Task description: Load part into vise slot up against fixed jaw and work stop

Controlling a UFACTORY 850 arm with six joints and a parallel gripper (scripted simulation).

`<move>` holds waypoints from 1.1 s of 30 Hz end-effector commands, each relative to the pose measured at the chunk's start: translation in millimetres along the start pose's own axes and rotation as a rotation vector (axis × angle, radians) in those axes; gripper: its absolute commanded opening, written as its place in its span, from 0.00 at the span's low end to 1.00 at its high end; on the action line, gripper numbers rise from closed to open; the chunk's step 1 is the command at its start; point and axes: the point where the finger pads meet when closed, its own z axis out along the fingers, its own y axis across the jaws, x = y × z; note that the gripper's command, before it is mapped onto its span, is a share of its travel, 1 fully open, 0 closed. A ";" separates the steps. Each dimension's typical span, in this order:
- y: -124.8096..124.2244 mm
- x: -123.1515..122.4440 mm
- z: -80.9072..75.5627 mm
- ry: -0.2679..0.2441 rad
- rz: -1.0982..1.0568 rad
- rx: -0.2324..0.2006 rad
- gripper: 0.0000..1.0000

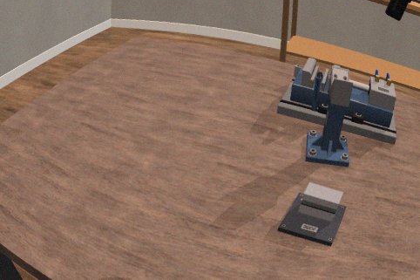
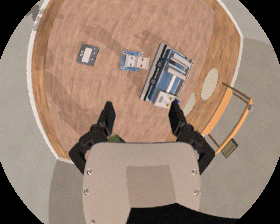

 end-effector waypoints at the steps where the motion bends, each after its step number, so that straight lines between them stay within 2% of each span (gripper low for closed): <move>1: 0.0 0.7 -0.4 0.001 0.001 0.000 1.00; 21: -1.8 2.3 0.2 -0.003 -0.014 0.002 1.00; 25: -12.0 11.1 3.7 -0.023 -0.097 0.016 1.00; 31: -41.5 33.5 13.9 -0.066 -0.315 0.063 1.00; 33: -41.5 33.5 13.9 -0.066 -0.315 0.063 1.00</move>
